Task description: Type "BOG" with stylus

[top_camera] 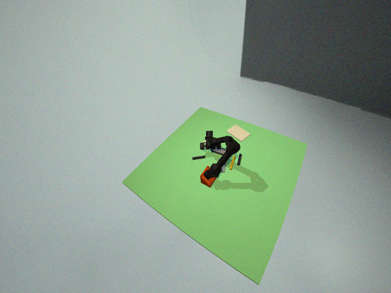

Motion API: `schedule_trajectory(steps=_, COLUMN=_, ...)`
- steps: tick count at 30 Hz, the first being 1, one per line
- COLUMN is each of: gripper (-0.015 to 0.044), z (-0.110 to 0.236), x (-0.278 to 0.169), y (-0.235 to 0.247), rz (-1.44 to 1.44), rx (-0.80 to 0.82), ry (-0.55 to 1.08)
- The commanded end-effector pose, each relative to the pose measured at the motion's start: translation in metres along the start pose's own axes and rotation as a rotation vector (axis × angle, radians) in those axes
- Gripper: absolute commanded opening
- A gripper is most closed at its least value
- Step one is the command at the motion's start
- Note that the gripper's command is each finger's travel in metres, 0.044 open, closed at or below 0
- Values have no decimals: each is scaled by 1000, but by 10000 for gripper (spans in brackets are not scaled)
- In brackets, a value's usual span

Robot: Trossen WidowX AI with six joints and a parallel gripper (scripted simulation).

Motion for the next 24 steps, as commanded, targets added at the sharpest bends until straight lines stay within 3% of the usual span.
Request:
schedule_trajectory(steps=1, gripper=0, z=6, x=-2, y=-7, rz=-44, rx=-31, ry=-91)
schedule_trajectory(steps=24, gripper=0, z=45, x=-35, y=-49, rz=-311, rx=-195, ry=-501)
Point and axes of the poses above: the point midway between the two fingers, 35 mm back from their tips, its own z axis back along the fingers, its own y axis across the jaws, x = y × z, the point moved 8 cm from there along z, back along the fingers, and after that the axes turned 2 degrees about -z, right-handed, at the moved point
